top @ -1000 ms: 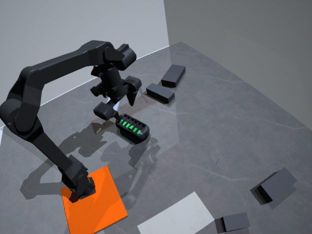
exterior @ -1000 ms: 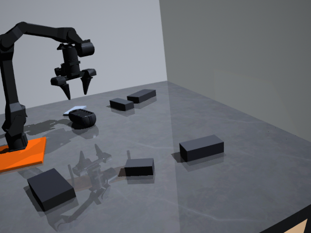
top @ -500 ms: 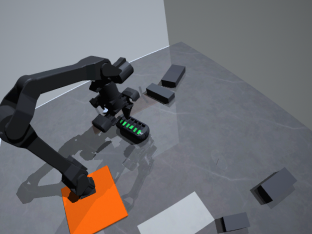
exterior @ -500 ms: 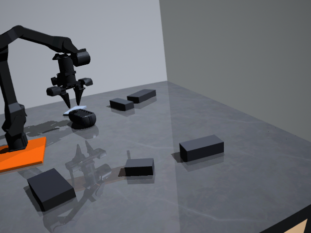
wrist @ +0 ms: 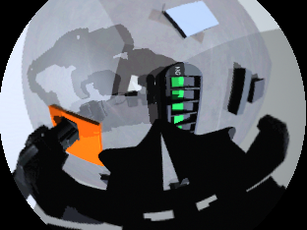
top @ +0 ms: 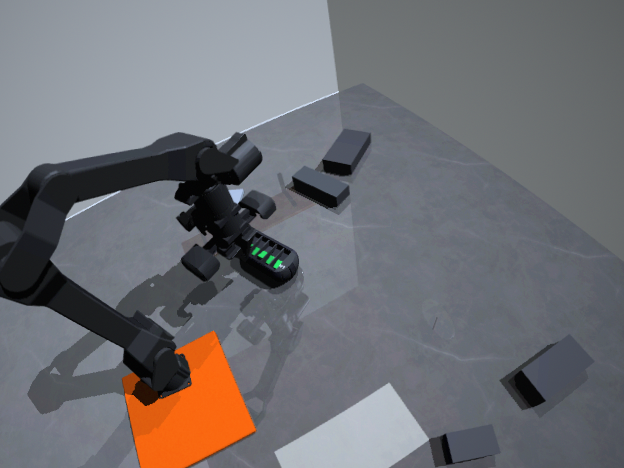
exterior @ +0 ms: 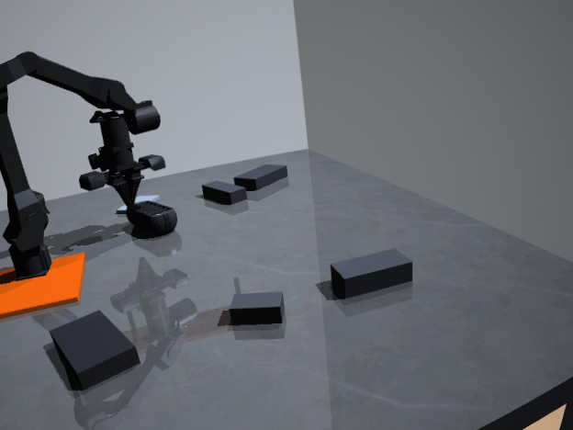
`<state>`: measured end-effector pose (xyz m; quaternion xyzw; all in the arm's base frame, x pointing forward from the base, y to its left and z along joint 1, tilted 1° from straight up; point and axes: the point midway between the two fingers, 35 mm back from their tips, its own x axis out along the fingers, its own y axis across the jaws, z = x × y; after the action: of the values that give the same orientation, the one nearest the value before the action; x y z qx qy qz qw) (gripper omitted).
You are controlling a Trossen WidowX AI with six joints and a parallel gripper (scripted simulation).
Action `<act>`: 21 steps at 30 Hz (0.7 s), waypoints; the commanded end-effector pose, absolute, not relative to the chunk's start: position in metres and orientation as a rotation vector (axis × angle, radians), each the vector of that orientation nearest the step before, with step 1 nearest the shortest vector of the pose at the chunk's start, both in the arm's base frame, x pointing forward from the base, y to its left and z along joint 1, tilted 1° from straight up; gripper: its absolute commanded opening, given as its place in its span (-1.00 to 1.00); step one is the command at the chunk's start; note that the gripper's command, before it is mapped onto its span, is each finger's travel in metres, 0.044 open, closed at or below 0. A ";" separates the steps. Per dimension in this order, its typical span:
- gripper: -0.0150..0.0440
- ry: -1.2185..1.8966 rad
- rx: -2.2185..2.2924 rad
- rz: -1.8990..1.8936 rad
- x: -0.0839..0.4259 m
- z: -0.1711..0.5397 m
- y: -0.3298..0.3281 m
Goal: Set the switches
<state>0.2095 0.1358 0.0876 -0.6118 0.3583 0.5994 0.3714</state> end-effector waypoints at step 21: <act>0.40 0.920 -1.568 1.538 0.208 0.137 0.136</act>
<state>0.2077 0.1351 0.1213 -0.6098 0.3625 0.6020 0.3664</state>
